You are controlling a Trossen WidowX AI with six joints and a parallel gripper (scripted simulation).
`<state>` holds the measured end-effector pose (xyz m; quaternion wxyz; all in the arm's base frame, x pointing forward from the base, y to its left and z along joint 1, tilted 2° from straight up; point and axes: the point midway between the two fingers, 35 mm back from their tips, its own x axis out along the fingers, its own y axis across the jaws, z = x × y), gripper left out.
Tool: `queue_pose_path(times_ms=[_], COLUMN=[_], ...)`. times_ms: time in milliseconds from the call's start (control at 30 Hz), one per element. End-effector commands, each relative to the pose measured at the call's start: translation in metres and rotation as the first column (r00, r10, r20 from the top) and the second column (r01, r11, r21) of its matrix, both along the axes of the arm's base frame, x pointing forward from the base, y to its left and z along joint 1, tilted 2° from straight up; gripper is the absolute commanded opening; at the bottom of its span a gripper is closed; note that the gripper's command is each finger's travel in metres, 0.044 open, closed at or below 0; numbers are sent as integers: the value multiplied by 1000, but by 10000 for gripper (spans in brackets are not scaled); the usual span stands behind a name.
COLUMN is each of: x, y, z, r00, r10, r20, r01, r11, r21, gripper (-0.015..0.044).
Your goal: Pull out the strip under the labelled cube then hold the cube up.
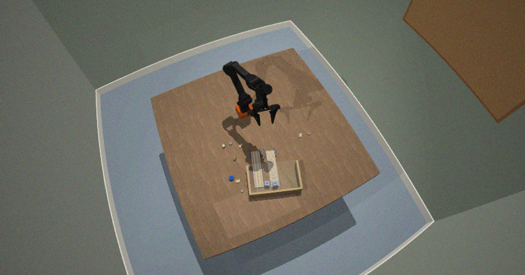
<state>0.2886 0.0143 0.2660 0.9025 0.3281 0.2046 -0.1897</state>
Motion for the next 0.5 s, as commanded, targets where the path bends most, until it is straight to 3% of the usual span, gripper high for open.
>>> queue_pose_path(times_ms=[0, 133, 467], x=[21, 24, 24], y=[-16, -22, -22], z=[-66, -79, -79], r00=[896, 843, 841], r10=[375, 453, 456], r20=[-239, -289, -292], r01=[-440, -537, -542], r11=[827, 730, 725], r21=[-350, -422, -426], gripper=[400, 400, 400])
